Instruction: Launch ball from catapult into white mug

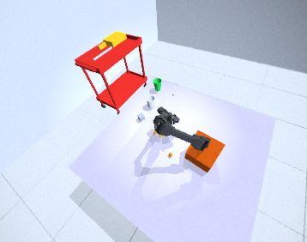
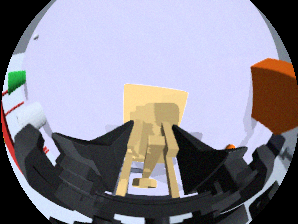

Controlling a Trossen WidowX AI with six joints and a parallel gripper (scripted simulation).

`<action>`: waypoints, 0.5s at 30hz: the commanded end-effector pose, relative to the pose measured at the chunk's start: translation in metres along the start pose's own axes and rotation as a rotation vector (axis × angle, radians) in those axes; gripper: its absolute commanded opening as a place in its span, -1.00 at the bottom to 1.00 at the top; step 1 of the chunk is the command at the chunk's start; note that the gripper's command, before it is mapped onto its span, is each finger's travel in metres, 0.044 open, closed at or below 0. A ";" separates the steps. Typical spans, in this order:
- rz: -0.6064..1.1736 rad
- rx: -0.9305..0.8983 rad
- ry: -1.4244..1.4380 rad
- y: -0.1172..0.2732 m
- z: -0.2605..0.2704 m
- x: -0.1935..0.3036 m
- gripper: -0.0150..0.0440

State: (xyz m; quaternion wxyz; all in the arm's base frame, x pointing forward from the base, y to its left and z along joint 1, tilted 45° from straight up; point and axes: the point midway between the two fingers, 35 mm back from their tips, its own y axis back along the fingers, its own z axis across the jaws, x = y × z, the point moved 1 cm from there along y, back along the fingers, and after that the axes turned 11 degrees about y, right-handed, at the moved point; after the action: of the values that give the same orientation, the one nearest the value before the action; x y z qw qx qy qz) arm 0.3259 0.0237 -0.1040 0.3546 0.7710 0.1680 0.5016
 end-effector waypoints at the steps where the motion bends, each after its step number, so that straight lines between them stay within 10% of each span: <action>1: -0.001 -0.005 0.004 0.000 0.001 0.000 -0.05; 6: -0.002 -0.001 0.001 0.048 0.001 0.000 -0.49; 15: -0.004 -0.002 0.153 0.051 0.009 -0.013 -0.49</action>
State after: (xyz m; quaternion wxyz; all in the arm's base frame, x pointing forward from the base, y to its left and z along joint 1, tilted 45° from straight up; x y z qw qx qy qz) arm 0.3212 -0.0124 -0.0745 0.3450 0.7510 0.1843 0.5320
